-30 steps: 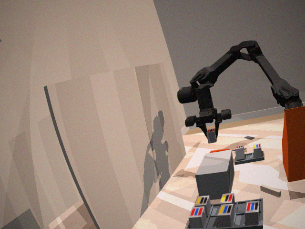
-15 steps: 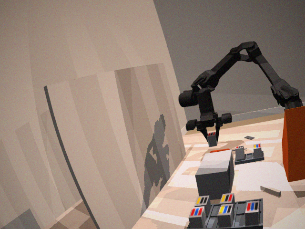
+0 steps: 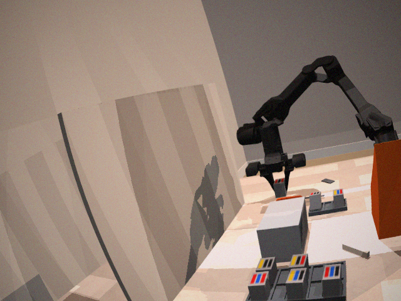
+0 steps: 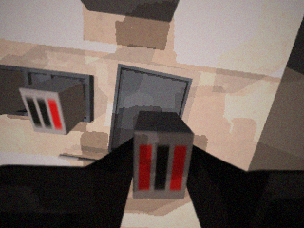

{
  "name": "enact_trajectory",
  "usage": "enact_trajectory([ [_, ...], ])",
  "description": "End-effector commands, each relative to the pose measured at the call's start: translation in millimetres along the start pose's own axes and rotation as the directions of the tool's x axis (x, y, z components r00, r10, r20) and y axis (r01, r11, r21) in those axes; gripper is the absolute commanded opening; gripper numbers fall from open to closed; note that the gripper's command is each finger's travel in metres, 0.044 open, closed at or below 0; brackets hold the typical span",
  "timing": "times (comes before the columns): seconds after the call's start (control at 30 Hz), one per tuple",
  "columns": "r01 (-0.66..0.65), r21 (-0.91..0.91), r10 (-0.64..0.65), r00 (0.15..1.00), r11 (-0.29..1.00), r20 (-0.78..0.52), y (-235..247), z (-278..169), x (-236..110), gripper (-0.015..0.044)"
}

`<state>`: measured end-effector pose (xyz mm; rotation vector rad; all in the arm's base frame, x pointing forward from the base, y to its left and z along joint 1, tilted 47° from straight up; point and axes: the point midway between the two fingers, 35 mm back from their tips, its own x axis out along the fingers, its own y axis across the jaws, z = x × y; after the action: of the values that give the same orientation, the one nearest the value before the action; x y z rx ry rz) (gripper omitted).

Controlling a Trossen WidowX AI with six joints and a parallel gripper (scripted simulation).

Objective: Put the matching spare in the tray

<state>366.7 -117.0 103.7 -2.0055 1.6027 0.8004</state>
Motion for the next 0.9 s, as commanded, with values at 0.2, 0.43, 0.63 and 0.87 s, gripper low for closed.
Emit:
enact_trajectory([
  [0.2,-0.001,-0.009,0.002,1.000,1.000,0.004,0,3,12,0.0000],
  [0.43,-0.001,-0.010,0.001,1.000,1.000,0.003,1,2,19,0.0000],
  [0.63,-0.001,-0.010,0.001,1.000,1.000,0.002,2,2,25,0.0000],
  [0.87,-0.001,-0.010,0.001,1.000,1.000,0.000,3,2,32,0.0000],
])
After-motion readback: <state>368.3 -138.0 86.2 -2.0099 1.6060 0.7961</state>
